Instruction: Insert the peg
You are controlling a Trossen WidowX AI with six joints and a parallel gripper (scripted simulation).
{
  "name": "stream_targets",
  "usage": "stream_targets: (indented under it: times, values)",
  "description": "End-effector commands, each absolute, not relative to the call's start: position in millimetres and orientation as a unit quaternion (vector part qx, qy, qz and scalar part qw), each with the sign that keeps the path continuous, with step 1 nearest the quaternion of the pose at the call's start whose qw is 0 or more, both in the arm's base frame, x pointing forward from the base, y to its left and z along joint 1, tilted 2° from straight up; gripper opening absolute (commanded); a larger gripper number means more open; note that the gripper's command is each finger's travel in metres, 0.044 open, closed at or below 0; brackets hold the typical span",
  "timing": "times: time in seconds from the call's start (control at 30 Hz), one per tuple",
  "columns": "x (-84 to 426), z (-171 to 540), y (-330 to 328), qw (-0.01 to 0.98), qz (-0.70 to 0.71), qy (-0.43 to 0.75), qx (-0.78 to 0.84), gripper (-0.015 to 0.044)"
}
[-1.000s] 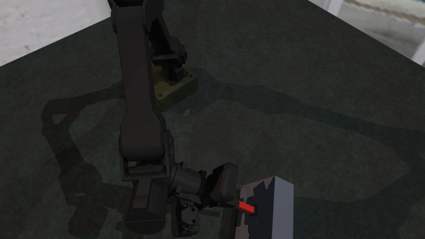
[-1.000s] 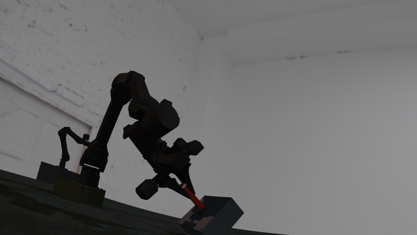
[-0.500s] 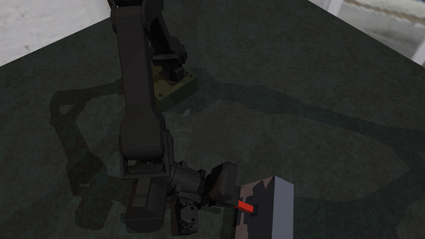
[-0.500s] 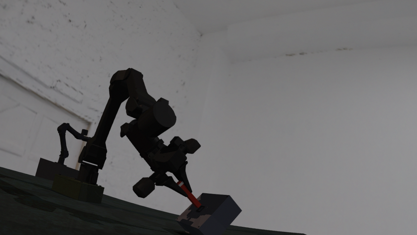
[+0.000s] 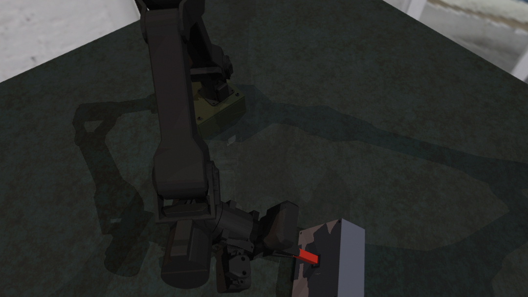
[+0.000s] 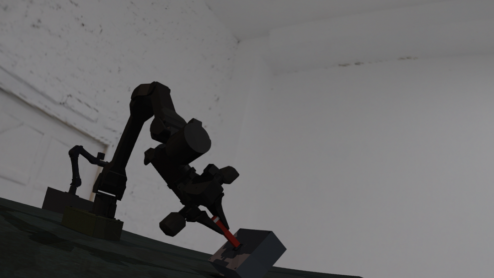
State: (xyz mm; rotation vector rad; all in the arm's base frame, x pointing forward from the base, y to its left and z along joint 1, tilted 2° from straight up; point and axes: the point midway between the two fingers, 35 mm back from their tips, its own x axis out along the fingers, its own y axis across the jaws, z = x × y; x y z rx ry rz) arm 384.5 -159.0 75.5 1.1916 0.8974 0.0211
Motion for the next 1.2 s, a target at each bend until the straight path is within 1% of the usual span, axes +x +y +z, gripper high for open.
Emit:
stream_targets:
  times: [0.0, 1.17]
  values:
    - [384.1, 72.5, -158.2, 0.732, 0.007, 0.41, 0.544, 0.0]
    - [395.5, 64.4, -150.8, 0.732, 0.008, 0.41, 0.544, 0.0]
